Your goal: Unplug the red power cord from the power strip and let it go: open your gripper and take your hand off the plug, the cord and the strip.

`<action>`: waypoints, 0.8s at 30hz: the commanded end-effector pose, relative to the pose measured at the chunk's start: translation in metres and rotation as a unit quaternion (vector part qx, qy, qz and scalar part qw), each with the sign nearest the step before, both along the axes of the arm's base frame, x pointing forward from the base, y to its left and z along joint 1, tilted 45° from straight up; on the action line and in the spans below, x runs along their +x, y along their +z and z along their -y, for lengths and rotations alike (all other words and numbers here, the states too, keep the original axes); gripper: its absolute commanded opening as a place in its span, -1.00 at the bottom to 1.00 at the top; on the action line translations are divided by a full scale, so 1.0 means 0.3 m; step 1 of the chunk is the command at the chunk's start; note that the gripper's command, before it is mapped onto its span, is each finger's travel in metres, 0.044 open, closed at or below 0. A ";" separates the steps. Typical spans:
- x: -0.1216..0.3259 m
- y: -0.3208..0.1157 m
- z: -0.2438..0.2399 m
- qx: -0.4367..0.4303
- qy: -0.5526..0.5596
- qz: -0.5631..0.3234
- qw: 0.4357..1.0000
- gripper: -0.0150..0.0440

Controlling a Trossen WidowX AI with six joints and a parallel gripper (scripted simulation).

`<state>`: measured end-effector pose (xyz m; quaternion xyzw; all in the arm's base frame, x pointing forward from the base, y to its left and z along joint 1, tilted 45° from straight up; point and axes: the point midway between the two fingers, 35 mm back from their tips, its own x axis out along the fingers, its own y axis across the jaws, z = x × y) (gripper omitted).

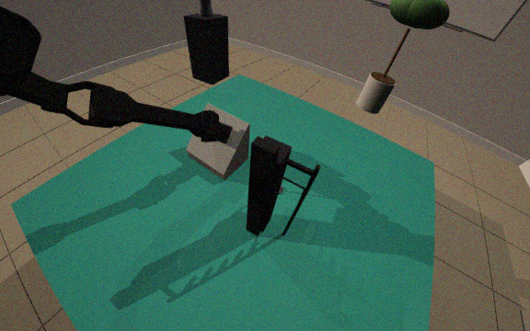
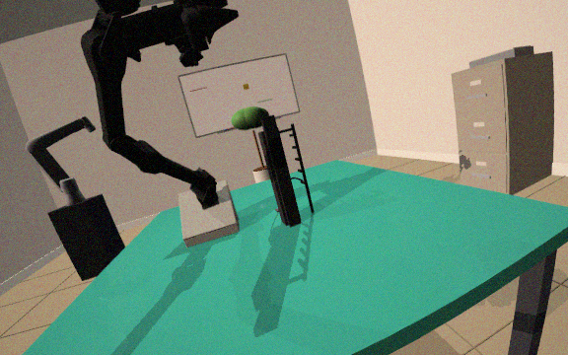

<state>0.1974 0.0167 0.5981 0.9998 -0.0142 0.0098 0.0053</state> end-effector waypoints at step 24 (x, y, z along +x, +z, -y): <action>0.444 -0.607 -0.261 -0.694 0.173 -0.231 0.660 0.05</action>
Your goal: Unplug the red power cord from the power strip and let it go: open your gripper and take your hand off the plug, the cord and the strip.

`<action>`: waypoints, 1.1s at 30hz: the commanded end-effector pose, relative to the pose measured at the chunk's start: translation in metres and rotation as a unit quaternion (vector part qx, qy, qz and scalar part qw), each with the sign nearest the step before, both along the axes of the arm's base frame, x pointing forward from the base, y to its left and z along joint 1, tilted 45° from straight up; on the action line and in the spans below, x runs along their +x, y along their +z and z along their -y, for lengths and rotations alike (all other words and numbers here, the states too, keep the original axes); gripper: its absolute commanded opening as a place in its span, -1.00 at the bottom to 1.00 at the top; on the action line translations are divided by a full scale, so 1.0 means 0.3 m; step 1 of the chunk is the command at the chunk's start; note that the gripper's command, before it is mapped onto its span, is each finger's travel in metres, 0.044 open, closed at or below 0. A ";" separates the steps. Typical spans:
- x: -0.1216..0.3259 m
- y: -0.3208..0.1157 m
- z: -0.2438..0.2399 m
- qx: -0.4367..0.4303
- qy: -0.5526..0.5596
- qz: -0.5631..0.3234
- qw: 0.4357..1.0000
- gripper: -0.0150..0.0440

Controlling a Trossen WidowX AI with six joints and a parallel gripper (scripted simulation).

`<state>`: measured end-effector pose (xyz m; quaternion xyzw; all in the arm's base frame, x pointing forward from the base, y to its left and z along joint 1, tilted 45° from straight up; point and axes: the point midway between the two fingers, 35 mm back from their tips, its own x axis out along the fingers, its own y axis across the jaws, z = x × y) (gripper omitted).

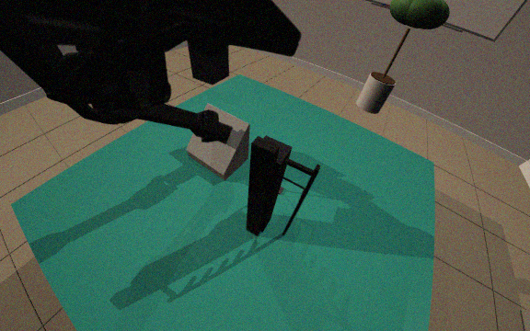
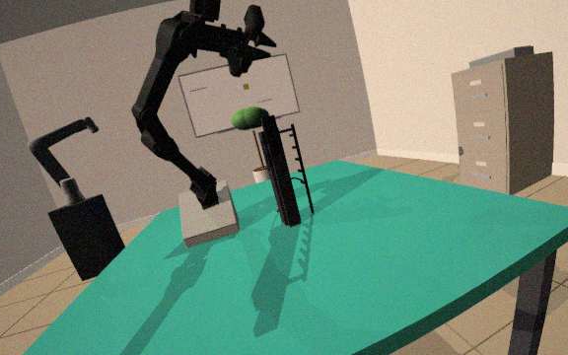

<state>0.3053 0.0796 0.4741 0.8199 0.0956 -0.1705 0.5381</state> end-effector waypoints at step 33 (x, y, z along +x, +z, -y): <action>0.102 -1.009 -0.181 -0.687 0.585 -0.293 0.316 0.05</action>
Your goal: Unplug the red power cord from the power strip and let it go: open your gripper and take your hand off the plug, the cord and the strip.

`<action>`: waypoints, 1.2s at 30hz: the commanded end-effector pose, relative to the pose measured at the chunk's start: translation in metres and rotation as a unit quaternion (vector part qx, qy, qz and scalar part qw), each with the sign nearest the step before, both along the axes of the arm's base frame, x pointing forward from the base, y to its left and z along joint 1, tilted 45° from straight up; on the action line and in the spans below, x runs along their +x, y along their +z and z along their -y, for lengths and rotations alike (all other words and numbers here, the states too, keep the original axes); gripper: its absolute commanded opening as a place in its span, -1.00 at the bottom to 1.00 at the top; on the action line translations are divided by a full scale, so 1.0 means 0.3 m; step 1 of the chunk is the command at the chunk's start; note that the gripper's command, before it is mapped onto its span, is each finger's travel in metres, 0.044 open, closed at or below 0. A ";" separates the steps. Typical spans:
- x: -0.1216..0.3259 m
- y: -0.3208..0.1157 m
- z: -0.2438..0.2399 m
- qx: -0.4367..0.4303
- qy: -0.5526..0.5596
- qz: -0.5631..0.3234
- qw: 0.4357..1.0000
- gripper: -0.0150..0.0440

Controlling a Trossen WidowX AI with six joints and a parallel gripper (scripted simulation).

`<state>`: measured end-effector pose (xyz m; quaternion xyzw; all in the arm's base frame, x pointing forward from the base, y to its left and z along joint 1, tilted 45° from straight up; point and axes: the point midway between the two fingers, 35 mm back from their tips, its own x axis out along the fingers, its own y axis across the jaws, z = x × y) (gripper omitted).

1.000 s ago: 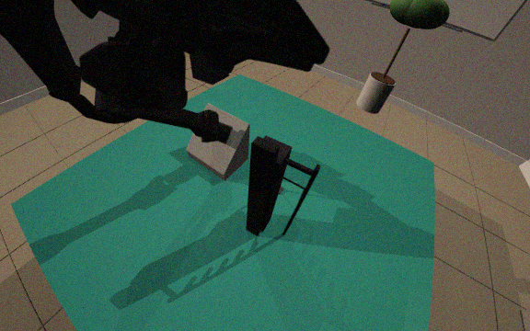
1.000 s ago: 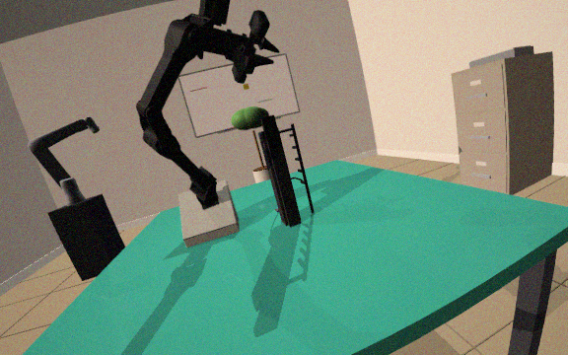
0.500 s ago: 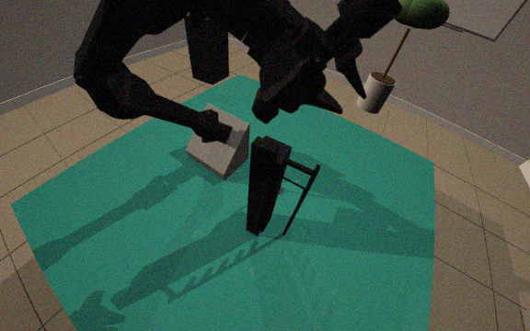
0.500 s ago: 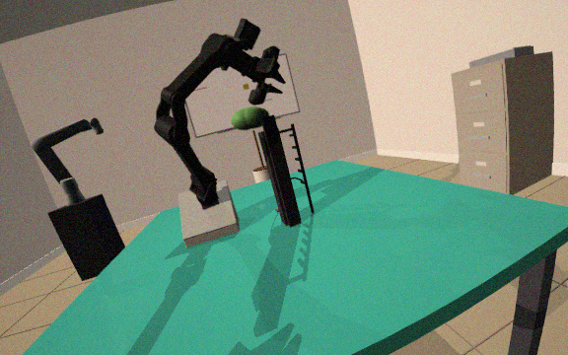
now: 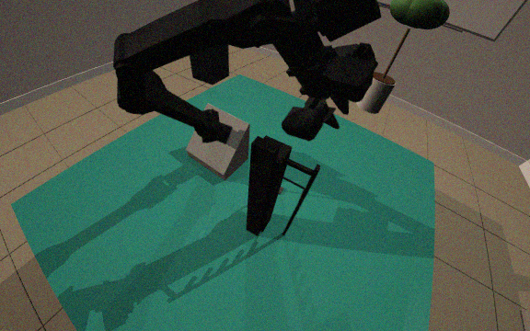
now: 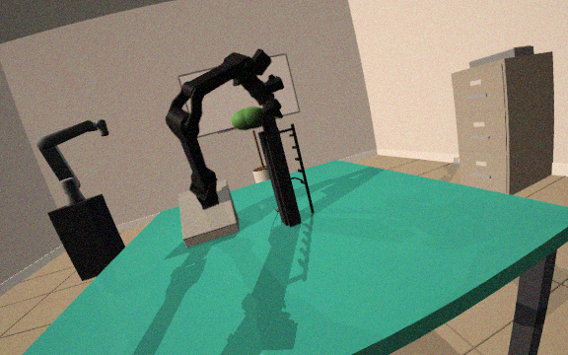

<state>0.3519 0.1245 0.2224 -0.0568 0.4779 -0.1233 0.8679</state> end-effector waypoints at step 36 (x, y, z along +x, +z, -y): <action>-0.283 -0.495 0.320 -0.313 0.542 -0.551 0.552 0.05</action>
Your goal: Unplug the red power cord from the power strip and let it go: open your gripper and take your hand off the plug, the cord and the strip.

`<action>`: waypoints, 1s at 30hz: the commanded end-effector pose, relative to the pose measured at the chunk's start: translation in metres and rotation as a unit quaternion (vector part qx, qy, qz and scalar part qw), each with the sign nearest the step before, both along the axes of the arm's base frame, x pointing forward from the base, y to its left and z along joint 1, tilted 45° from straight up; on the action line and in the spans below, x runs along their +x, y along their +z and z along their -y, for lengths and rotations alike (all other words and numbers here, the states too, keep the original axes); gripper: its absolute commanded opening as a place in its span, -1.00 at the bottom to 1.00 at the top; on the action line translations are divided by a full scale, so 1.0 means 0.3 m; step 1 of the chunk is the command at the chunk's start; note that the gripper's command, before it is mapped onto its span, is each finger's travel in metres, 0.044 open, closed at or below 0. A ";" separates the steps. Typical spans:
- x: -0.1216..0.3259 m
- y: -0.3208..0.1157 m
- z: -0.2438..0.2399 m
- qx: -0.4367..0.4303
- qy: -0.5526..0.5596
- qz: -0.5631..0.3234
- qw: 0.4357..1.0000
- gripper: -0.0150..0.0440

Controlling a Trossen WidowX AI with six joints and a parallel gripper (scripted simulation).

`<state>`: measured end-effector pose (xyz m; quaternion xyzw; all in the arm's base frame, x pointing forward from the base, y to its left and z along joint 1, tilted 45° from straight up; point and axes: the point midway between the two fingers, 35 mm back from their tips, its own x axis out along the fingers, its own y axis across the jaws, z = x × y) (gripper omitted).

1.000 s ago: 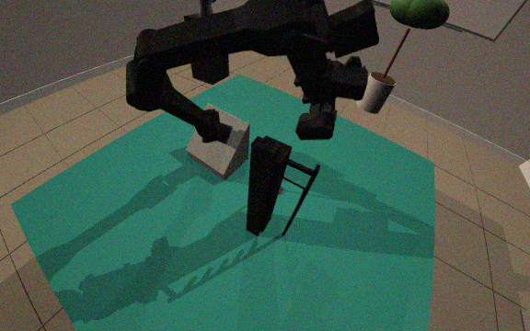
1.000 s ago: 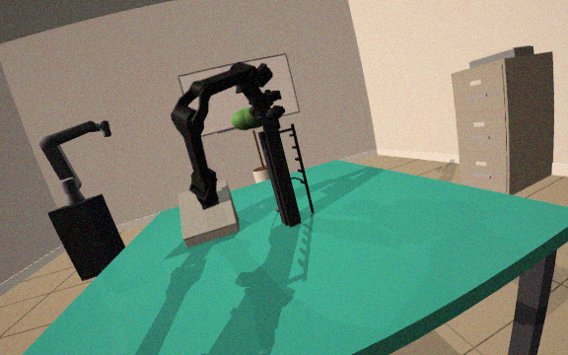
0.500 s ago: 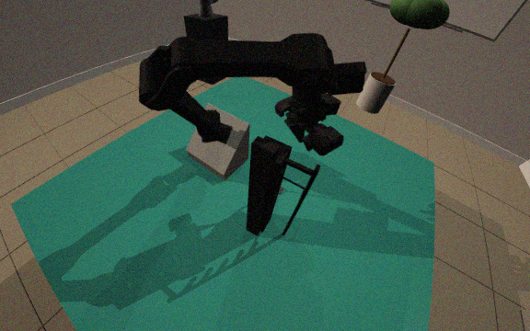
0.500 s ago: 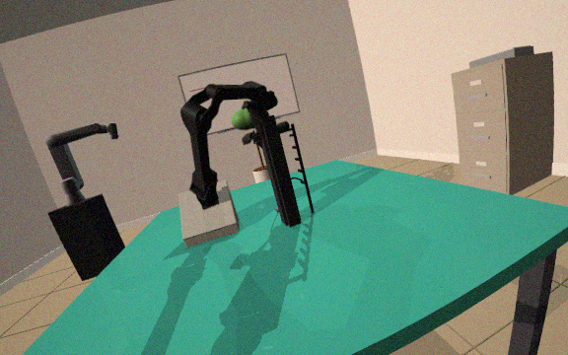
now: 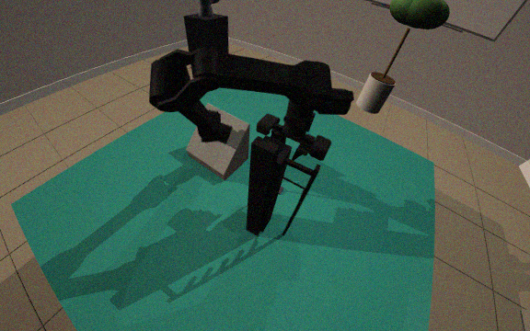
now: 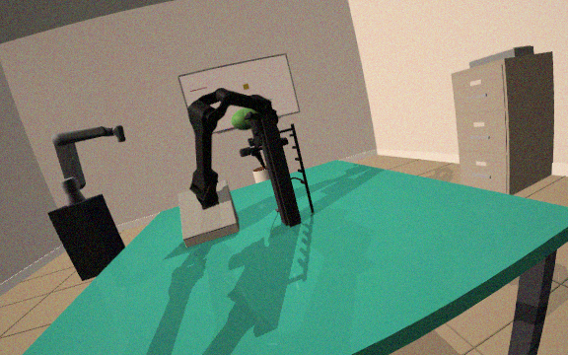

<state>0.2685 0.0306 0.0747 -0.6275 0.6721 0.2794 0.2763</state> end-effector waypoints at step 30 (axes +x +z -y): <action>-0.004 0.091 0.103 -0.006 0.007 -0.010 1.000 0.05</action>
